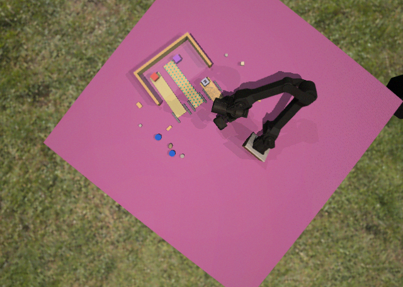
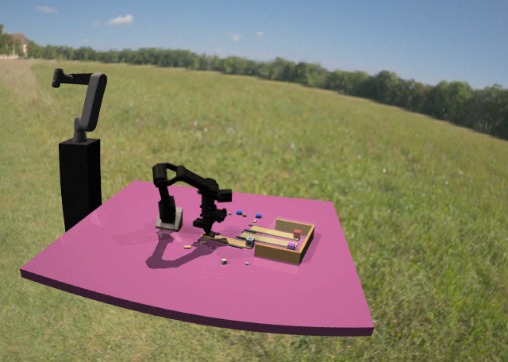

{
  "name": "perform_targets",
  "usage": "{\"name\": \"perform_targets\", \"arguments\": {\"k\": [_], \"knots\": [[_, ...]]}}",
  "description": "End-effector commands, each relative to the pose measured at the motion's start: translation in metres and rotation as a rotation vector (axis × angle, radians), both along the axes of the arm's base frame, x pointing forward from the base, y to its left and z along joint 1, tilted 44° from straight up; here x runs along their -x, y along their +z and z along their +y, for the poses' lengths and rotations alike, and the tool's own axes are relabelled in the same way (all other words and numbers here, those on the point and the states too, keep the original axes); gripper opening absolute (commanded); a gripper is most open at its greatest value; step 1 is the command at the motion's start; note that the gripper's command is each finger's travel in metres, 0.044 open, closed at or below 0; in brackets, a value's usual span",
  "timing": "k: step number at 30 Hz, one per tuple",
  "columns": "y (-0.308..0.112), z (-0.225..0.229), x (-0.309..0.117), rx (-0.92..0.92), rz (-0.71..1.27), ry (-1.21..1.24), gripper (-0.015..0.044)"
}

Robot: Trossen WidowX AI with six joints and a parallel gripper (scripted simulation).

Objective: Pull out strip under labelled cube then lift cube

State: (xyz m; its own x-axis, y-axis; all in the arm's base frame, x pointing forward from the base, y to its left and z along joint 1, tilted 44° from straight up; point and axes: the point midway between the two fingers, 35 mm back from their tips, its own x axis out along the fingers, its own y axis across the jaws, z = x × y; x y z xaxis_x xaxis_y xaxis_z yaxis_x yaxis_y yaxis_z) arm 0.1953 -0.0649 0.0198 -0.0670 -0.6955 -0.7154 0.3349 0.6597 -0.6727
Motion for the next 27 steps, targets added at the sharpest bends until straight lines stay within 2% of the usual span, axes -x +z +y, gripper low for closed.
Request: {"name": "perform_targets", "arguments": {"k": [1,19,24,27], "knots": [[-0.004,-0.001,0.009,-0.006,0.027,-0.011,0.0000],[-0.004,-0.001,0.009,-0.006,0.027,-0.011,0.0000],[0.028,0.027,-0.005,-0.008,0.025,-0.010,0.0000],[0.030,0.029,-0.005,-0.008,0.027,-0.011,0.0000]]}}
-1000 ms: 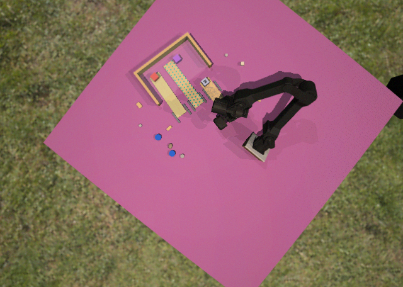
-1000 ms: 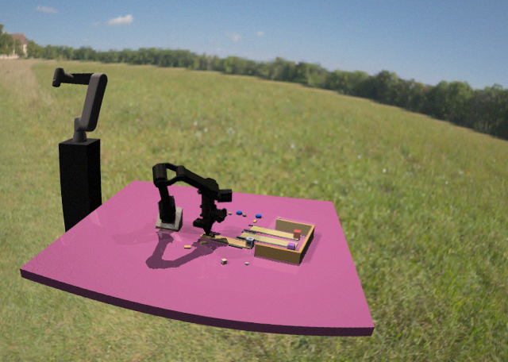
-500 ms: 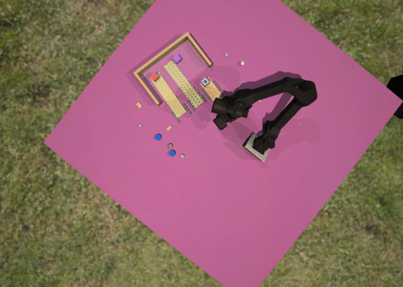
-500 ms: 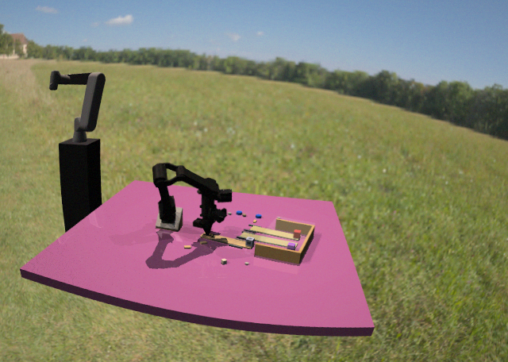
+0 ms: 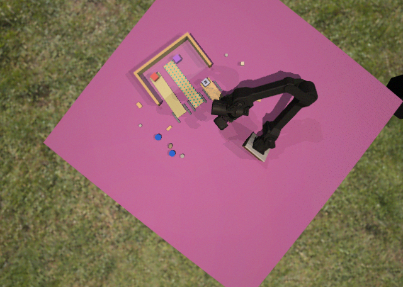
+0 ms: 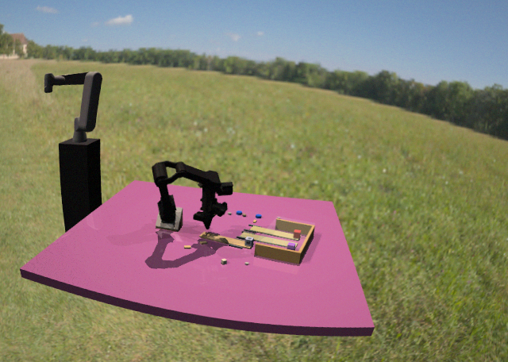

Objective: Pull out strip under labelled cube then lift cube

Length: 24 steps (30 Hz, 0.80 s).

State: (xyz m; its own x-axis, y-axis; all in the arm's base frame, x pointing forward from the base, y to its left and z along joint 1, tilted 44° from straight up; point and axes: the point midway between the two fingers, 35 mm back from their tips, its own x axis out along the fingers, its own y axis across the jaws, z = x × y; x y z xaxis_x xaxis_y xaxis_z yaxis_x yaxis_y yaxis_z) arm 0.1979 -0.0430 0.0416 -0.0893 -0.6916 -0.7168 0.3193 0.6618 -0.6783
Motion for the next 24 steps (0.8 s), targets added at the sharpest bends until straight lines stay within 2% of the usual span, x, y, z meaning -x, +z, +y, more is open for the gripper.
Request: {"name": "perform_targets", "arguments": {"k": [1,18,24], "knots": [[0.008,0.007,-0.002,-0.003,0.000,-0.007,0.0000],[0.017,-0.009,-0.061,-0.004,0.010,0.007,0.0440],[0.022,-0.013,-0.080,-0.003,0.008,0.007,0.0440]]}}
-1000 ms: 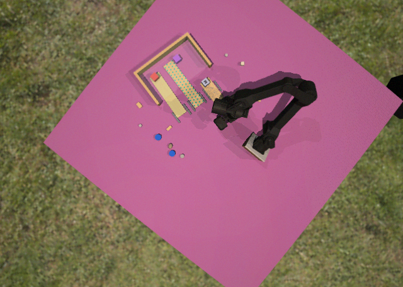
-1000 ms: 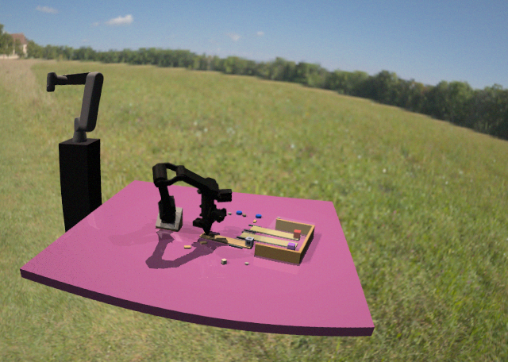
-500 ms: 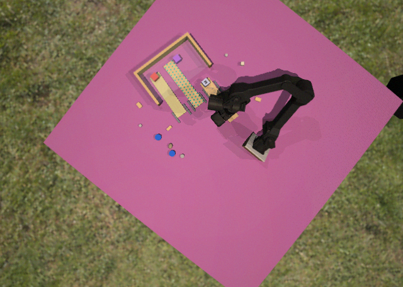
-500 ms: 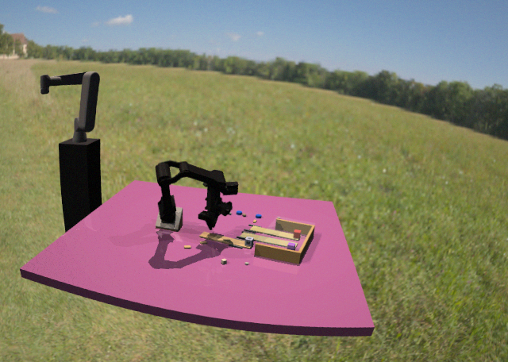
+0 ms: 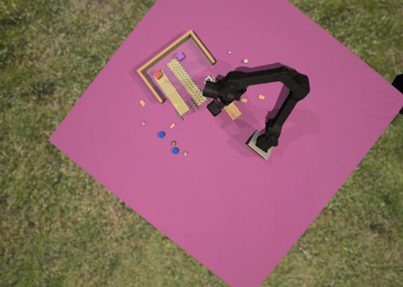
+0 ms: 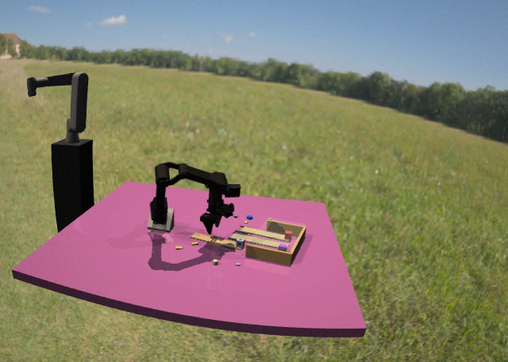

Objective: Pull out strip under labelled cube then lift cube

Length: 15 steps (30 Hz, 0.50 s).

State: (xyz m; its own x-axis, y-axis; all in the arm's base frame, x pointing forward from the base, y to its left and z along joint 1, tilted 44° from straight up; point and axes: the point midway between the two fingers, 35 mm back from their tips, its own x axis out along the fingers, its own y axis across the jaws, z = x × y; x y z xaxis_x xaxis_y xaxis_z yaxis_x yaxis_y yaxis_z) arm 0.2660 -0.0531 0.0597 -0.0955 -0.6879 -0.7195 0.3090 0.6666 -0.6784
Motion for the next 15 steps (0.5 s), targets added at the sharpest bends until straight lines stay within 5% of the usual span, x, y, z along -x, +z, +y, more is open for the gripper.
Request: {"name": "perform_targets", "arguments": {"k": [1,15], "knots": [[0.005,-0.003,-0.014,0.002,-0.004,0.004,0.0440],[0.018,-0.014,-0.057,0.003,-0.006,0.004,0.0440]]}}
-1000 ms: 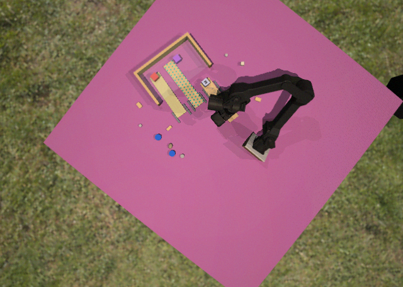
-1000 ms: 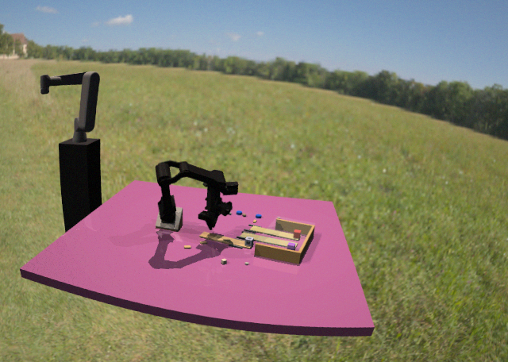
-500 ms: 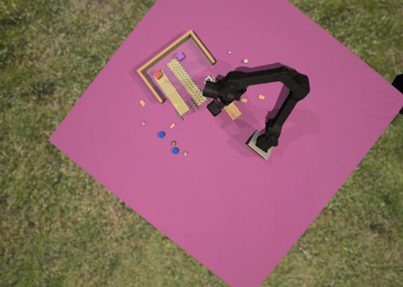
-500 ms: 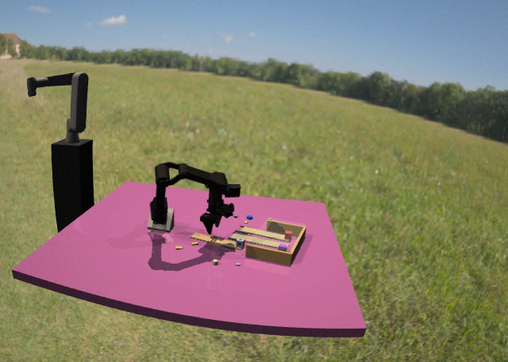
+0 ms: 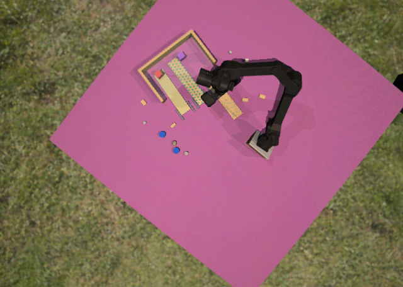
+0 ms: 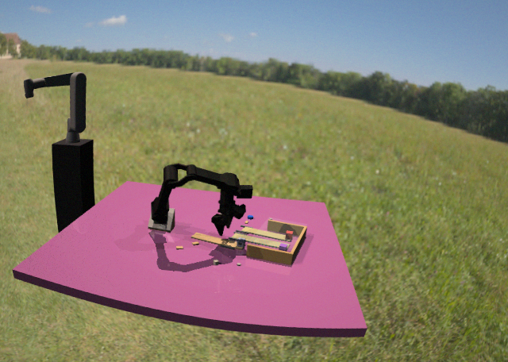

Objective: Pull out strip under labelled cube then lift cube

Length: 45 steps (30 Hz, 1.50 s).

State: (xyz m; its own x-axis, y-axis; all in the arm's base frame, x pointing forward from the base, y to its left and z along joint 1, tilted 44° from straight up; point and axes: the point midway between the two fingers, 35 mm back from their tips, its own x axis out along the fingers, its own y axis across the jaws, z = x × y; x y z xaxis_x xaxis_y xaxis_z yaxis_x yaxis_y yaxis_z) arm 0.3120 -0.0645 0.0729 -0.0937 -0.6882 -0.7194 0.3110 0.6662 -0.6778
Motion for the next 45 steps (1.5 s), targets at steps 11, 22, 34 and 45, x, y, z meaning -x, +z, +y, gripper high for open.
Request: {"name": "perform_targets", "arguments": {"k": [11,22,34,45], "knots": [[0.014,-0.010,-0.046,0.003,-0.006,0.004,0.0440],[0.026,-0.016,-0.075,0.003,-0.007,0.004,0.0440],[0.014,-0.028,-0.075,0.003,-0.008,0.004,0.0250],[0.001,-0.040,-0.073,0.004,-0.008,0.004,0.0250]]}}
